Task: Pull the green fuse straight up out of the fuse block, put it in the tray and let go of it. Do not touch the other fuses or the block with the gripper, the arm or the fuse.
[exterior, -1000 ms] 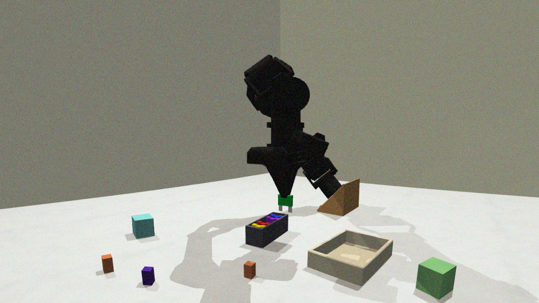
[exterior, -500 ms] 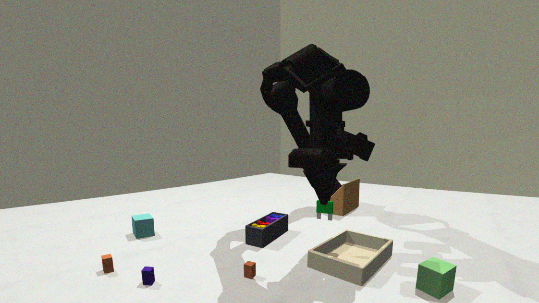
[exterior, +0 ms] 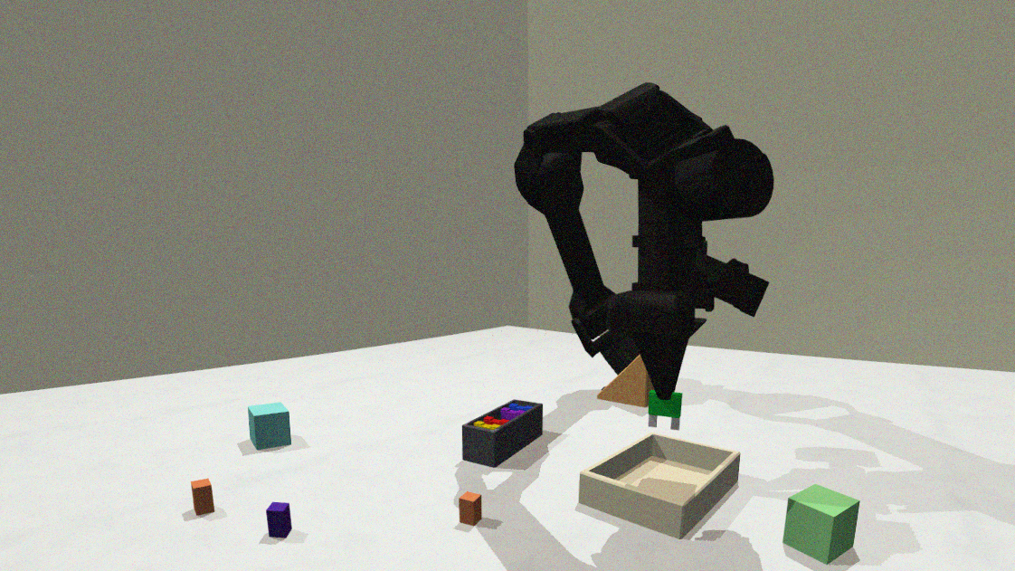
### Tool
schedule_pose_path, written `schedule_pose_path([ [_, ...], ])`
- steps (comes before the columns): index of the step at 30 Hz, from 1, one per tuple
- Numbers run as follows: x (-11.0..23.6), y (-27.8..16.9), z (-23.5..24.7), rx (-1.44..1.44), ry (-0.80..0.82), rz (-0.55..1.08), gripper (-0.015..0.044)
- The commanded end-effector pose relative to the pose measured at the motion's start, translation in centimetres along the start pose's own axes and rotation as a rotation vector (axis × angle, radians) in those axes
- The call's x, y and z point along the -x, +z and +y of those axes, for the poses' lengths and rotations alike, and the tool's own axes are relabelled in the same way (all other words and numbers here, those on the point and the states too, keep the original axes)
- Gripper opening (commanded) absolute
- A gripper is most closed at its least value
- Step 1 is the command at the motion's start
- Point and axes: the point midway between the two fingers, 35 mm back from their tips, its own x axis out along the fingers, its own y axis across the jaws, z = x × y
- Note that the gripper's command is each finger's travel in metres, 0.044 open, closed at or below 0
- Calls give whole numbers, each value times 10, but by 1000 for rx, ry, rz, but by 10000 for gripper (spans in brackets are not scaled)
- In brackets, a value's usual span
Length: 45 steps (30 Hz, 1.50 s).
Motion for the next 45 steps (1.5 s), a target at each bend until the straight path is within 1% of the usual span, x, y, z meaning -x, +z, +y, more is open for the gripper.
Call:
schedule_pose_path([
  [1,-6,3,-1,-5,2,-3,0],
  [24,-39,2,0,-5,1,-2,0],
  [36,-35,3,-1,-12,2,-7,315],
  [37,-33,3,-1,-11,2,-7,330],
  [41,0,3,0,-5,2,-3,330],
  [45,2,3,0,-4,2,-3,330],
])
